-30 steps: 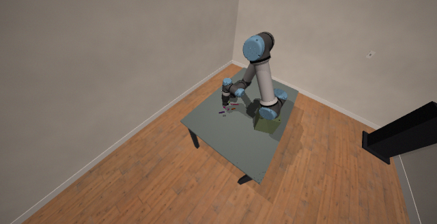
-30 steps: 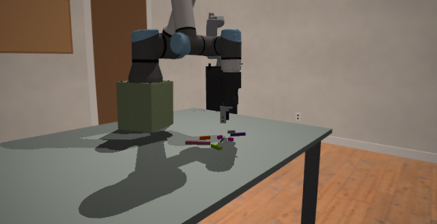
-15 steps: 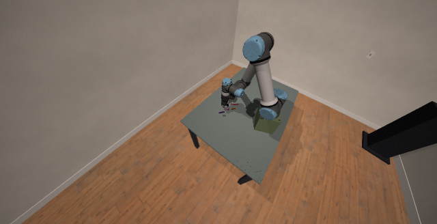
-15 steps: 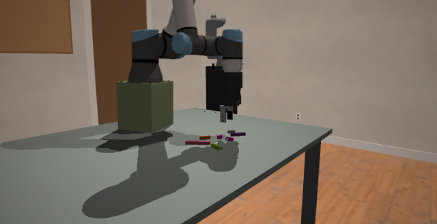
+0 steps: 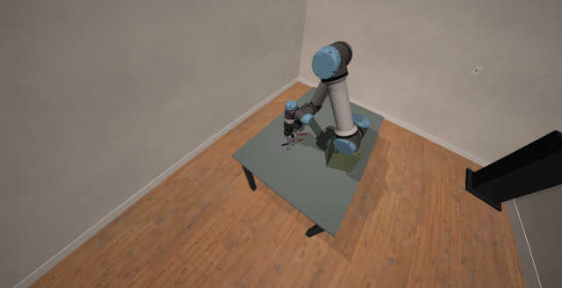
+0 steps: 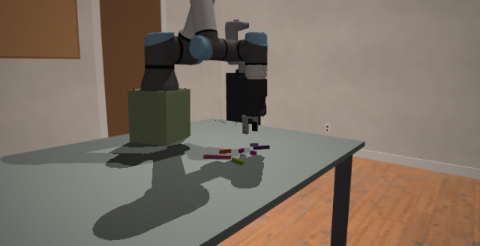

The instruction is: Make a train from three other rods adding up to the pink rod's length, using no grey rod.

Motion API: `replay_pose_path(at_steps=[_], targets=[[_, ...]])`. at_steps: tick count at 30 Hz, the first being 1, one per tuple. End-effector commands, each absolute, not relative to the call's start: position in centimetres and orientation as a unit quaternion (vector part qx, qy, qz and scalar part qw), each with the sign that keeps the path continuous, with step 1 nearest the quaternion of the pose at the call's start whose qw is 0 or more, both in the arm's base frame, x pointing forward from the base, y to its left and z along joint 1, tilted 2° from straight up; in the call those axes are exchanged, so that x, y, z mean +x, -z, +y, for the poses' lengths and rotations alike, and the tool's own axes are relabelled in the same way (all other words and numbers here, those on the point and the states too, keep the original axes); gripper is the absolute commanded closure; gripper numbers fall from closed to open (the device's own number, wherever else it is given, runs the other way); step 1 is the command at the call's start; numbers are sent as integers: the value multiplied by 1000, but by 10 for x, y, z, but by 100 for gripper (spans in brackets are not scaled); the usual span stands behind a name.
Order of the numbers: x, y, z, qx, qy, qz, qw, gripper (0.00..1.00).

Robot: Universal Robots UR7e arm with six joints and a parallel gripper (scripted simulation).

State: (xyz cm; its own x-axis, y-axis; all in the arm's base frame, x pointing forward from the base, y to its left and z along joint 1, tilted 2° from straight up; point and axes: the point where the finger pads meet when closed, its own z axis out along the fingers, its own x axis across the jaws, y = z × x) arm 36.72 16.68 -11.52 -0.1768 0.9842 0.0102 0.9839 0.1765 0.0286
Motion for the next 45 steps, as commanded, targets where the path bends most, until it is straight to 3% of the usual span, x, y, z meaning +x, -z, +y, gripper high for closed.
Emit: replay_pose_path(at_steps=[1,45], targets=[[368,115,168,649,-15,761,6,0],[368,115,169,658,-15,753,5,0]])
